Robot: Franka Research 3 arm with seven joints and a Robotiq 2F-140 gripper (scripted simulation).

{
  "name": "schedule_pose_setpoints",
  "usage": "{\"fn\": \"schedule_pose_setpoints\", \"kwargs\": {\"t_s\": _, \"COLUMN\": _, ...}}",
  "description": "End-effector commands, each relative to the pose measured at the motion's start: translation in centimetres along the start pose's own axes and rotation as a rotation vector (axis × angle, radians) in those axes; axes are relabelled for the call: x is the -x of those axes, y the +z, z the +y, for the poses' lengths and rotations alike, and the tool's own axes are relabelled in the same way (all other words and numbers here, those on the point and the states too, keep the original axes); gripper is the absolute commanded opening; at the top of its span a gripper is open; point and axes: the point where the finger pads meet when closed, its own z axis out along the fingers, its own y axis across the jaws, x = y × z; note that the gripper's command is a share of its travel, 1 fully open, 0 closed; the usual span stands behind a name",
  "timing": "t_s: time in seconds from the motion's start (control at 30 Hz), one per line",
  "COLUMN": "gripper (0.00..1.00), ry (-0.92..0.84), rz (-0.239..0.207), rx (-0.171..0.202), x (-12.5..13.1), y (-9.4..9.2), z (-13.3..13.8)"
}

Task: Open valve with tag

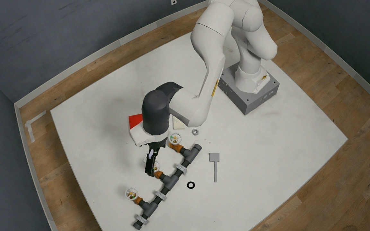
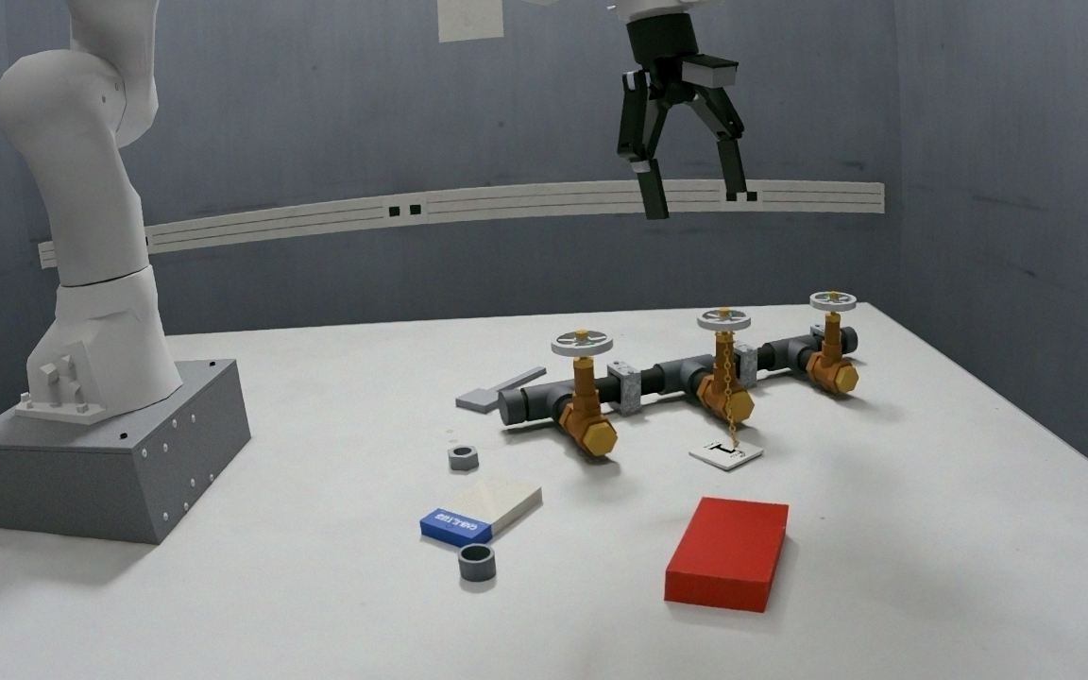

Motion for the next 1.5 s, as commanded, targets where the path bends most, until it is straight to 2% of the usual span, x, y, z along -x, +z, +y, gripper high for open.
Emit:
{"fn": "schedule_pose_setpoints", "kwargs": {"t_s": 0.0, "gripper": 1.0, "ry": -0.099, "rz": -0.008, "rx": 0.011, "x": -0.3, "y": 0.3, "z": 0.4}}
{"fn": "schedule_pose_setpoints", "kwargs": {"t_s": 1.47, "gripper": 1.0, "ry": -0.448, "rz": -0.059, "rx": 0.058, "x": -5.0, "y": 2.9, "z": 4.0}}
